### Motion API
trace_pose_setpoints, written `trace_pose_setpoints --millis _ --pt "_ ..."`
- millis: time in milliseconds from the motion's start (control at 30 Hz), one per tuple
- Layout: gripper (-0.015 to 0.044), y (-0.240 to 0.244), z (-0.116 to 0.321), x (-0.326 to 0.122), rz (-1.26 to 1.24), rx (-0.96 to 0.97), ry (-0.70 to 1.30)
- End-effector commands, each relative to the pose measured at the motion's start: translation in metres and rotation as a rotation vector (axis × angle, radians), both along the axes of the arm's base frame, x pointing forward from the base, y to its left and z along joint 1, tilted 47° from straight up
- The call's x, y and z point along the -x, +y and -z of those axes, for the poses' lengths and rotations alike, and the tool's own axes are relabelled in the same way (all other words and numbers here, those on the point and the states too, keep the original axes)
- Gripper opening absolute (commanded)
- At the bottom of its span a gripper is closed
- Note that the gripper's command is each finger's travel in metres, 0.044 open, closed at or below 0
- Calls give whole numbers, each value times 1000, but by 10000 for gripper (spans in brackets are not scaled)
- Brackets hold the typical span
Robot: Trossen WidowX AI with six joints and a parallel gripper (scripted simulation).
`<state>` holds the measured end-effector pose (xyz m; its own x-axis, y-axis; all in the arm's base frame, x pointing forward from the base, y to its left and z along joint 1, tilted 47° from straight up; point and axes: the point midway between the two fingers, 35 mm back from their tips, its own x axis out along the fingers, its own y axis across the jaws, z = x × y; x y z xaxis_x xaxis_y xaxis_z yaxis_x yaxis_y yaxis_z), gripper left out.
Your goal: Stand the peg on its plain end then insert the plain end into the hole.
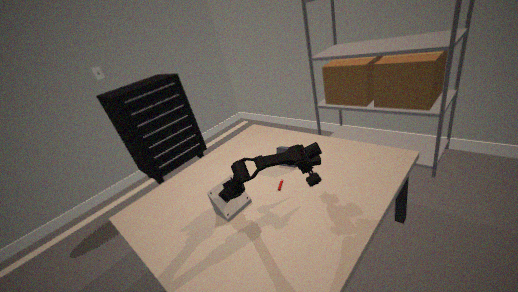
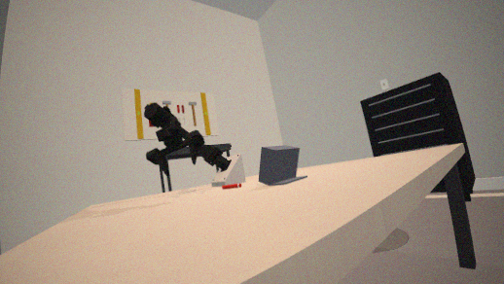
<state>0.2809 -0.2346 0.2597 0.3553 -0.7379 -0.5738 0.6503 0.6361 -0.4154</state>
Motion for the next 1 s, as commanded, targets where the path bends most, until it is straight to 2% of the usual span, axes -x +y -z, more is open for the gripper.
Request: trace_pose_setpoints --millis 0,500,967 --pt "440 12 27 -7 -34 -25 121" --pt "440 69 103 -18 -201 -49 566" --pt "440 119 150 -9 -375 31 990"
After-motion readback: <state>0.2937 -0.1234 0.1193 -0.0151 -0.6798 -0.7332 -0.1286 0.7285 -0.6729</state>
